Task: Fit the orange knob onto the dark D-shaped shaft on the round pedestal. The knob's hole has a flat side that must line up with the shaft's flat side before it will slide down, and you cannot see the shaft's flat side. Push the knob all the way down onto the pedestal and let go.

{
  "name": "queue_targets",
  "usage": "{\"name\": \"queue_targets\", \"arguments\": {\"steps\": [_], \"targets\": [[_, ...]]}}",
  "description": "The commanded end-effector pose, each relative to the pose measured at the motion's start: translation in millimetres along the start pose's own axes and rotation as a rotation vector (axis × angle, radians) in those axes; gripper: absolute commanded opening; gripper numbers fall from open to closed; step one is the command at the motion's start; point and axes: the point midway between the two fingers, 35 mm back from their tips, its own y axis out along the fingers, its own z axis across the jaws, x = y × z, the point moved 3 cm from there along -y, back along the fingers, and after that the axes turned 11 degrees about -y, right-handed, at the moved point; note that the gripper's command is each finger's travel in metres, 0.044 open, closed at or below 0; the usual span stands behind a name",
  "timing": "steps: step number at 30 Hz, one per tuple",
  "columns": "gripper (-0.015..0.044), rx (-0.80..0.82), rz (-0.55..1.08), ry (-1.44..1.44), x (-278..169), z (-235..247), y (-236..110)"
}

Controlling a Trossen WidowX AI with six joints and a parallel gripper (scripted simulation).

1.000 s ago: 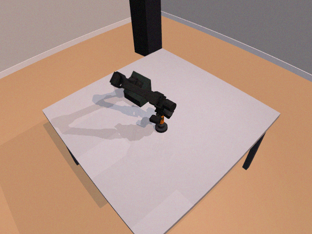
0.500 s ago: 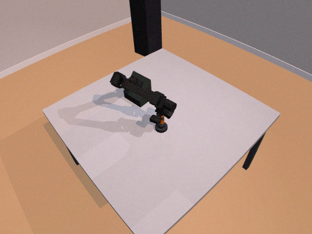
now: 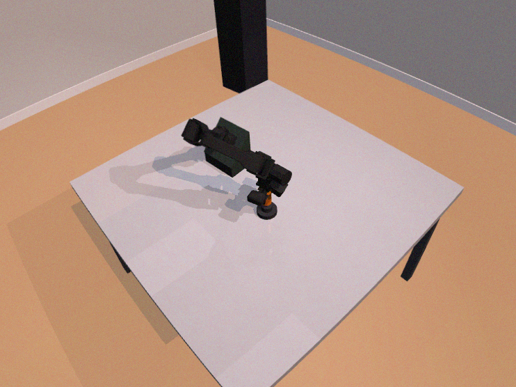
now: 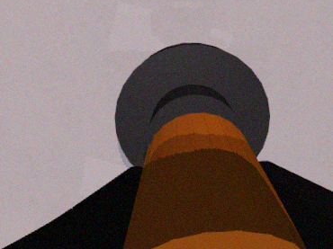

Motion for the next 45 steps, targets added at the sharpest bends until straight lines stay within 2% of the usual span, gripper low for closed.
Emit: {"name": "queue_targets", "arguments": {"steps": [1,10,45], "targets": [[0.0,-0.003,-0.001,-0.002,-0.9,1.7,-3.5],[0.0,-0.003,-0.001,-0.209,-0.1,3.9,-3.0],[0.0,-0.003,-0.001,-0.211,-0.6,2.0,-3.9]]}}
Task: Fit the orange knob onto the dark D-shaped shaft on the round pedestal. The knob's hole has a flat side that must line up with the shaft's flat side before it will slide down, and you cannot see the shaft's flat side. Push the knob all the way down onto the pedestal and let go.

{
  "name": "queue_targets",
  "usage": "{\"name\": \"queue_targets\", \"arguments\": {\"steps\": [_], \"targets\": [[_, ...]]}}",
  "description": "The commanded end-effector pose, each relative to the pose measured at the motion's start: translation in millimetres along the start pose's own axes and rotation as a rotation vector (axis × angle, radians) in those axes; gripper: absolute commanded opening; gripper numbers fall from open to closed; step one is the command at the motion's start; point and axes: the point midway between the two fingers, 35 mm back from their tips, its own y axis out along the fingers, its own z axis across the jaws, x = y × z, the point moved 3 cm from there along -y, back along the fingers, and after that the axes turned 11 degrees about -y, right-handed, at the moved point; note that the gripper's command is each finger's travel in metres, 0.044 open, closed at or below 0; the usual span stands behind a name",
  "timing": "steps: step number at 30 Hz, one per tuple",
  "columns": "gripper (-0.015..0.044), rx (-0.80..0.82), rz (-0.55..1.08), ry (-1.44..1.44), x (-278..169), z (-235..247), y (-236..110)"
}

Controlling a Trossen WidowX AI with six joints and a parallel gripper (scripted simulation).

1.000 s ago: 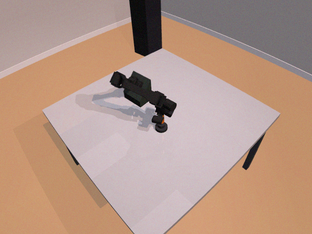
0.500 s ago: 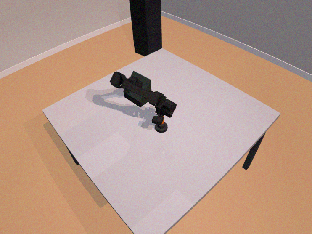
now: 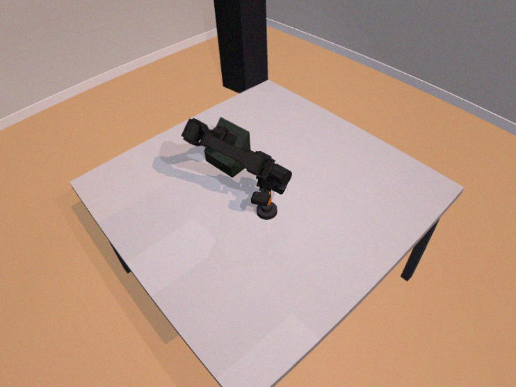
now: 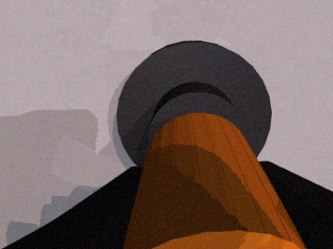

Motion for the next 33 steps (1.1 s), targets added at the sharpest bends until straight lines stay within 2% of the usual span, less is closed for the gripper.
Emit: {"name": "queue_targets", "arguments": {"steps": [1,8,33], "targets": [[0.0,-0.004,-0.003,-0.007,0.4,1.5,-3.4],[0.0,-0.005,-0.003,-0.208,1.0,3.9,-2.3],[0.0,-0.005,-0.003,-0.208,0.5,-1.1,1.7]]}}
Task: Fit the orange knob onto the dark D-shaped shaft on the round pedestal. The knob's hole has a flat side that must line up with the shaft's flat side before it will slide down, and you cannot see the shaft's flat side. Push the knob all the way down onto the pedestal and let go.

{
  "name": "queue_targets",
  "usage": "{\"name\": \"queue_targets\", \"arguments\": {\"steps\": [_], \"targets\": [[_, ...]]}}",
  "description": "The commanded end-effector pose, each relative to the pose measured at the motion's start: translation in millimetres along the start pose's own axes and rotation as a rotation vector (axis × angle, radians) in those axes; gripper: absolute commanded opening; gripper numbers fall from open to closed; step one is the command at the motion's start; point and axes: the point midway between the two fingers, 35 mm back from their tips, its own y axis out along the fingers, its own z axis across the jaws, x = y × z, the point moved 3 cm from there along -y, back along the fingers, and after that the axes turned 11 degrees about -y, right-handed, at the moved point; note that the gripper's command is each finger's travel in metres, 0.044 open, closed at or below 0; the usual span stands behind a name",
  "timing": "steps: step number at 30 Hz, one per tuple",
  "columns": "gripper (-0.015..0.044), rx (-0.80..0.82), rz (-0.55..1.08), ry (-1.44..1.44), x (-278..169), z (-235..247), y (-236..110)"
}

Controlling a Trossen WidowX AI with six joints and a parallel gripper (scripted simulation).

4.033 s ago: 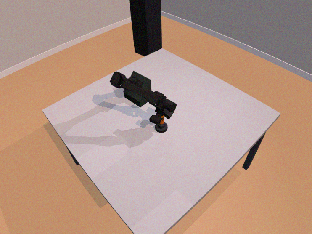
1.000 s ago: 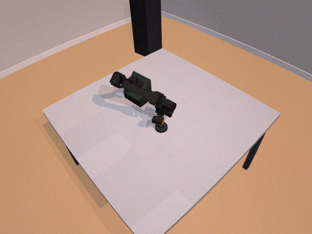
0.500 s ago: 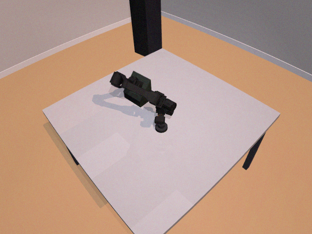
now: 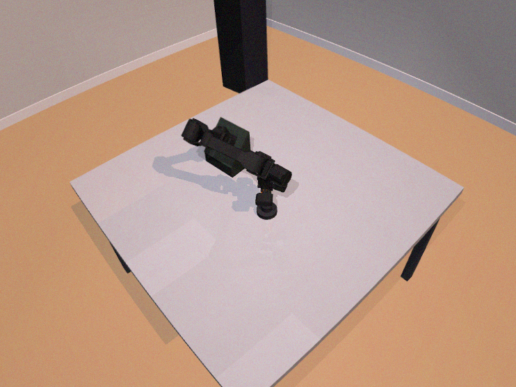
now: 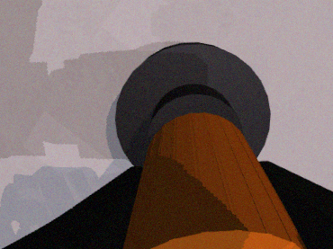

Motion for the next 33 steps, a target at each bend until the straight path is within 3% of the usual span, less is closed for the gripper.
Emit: {"name": "queue_targets", "arguments": {"steps": [1,33], "targets": [[0.0,-0.003,0.0,-0.004,0.1,-0.4,0.3],[0.0,-0.003,0.0,-0.213,1.3,0.6,-2.1]]}}
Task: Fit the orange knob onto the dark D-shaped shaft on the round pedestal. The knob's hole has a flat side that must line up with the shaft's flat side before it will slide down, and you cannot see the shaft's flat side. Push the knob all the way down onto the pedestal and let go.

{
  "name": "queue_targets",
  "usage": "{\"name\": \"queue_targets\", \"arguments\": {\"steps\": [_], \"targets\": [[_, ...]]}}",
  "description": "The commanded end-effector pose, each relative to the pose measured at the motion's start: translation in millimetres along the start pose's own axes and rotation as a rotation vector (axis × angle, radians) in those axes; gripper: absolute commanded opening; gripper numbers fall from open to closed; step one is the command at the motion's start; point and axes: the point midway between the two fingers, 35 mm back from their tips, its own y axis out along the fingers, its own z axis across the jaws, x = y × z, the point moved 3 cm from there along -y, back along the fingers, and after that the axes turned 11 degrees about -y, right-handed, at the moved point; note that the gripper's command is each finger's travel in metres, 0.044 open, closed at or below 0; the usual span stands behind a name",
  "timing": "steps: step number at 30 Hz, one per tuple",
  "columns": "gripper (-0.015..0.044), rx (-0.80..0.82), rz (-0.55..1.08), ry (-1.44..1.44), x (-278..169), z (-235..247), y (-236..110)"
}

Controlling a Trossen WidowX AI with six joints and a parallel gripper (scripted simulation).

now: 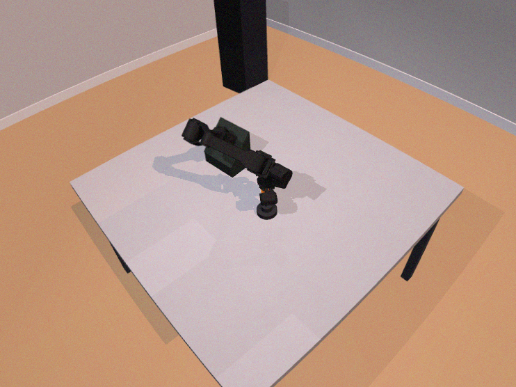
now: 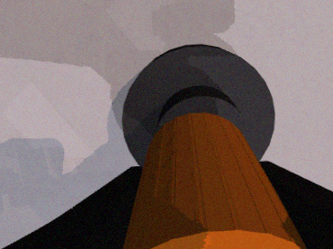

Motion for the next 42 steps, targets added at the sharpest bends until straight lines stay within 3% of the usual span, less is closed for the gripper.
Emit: {"name": "queue_targets", "arguments": {"steps": [1,23,30,42], "targets": [[0.0,-0.005,-0.001,-0.001,-1.1,-2.5,-0.3],[0.0,-0.005,-0.001,-0.002,-0.4,0.9,-2.4],[0.0,-0.005,-0.001,-0.2,0.6,-0.1,-1.9],[0.0,-0.005,-0.001,-0.211,-1.4,-2.5,-0.8]]}}
